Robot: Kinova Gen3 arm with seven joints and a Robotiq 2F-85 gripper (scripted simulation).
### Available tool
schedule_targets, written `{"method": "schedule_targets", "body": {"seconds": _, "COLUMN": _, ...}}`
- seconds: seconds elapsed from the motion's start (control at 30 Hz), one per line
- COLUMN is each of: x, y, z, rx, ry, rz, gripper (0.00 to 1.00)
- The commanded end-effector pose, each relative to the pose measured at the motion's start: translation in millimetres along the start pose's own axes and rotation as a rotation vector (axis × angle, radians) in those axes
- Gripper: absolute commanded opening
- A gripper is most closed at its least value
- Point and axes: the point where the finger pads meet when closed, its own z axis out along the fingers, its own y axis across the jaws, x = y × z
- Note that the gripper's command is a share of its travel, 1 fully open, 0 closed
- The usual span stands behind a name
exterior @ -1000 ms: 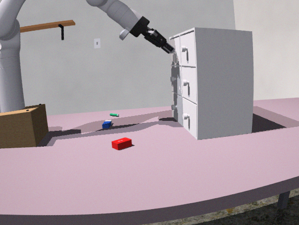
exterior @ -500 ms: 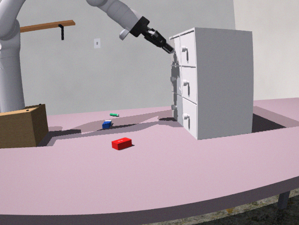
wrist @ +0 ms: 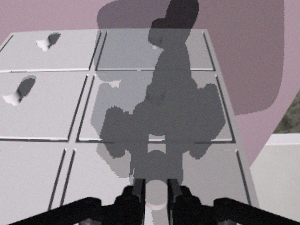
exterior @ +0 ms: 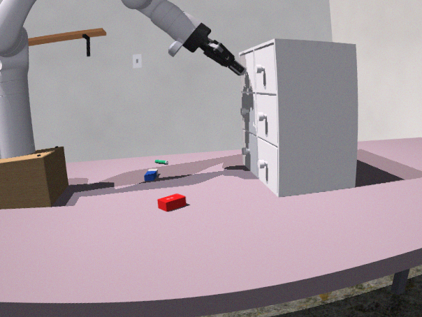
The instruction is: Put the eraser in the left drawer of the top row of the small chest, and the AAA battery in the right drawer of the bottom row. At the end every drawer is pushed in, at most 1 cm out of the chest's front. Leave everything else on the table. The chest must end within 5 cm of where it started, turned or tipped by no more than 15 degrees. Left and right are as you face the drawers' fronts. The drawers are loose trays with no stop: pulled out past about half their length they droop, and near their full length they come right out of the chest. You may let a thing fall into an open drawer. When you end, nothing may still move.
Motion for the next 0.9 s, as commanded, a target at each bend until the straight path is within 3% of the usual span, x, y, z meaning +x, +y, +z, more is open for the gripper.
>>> {"method": "schedule_targets", "body": {"seconds": 0.0, "x": -1, "y": 0, "z": -0.6, "rx": 0.000, "ry": -0.002, "rz": 0.000, "gripper": 0.13}}
{"method": "schedule_targets", "body": {"seconds": 0.87, "x": 10, "y": 0, "z": -12.7, "rx": 0.000, "ry": -0.002, "rz": 0.000, "gripper": 0.13}}
